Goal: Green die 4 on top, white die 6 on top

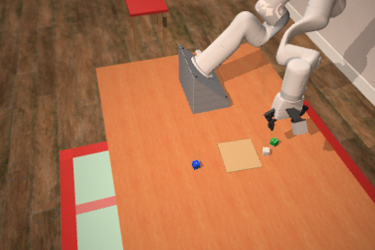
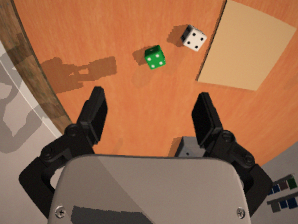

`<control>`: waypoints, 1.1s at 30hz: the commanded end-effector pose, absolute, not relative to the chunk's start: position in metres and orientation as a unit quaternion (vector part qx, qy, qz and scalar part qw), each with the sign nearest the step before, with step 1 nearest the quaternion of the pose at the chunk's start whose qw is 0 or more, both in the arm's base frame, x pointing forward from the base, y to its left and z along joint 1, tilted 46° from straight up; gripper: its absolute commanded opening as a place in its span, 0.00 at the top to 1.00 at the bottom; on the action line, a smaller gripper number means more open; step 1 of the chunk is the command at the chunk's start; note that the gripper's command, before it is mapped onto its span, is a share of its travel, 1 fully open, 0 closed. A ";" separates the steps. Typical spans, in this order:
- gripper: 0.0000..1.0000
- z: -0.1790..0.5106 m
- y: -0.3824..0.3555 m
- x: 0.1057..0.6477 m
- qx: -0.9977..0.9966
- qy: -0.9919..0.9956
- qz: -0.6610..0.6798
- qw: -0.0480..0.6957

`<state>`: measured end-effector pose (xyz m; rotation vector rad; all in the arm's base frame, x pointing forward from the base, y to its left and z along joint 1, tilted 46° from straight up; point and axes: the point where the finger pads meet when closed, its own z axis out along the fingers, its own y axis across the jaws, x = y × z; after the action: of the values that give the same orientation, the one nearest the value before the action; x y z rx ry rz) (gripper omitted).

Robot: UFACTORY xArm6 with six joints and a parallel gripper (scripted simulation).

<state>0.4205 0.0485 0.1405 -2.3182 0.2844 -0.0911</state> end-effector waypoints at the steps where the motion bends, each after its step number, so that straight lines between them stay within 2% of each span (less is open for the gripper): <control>1: 0.00 0.138 0.050 0.421 -0.901 0.191 -0.002 0.389; 33: 0.00 0.120 0.063 0.414 -0.746 0.541 0.157 0.355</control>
<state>0.4143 0.0622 0.1218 -1.9885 1.2745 0.3510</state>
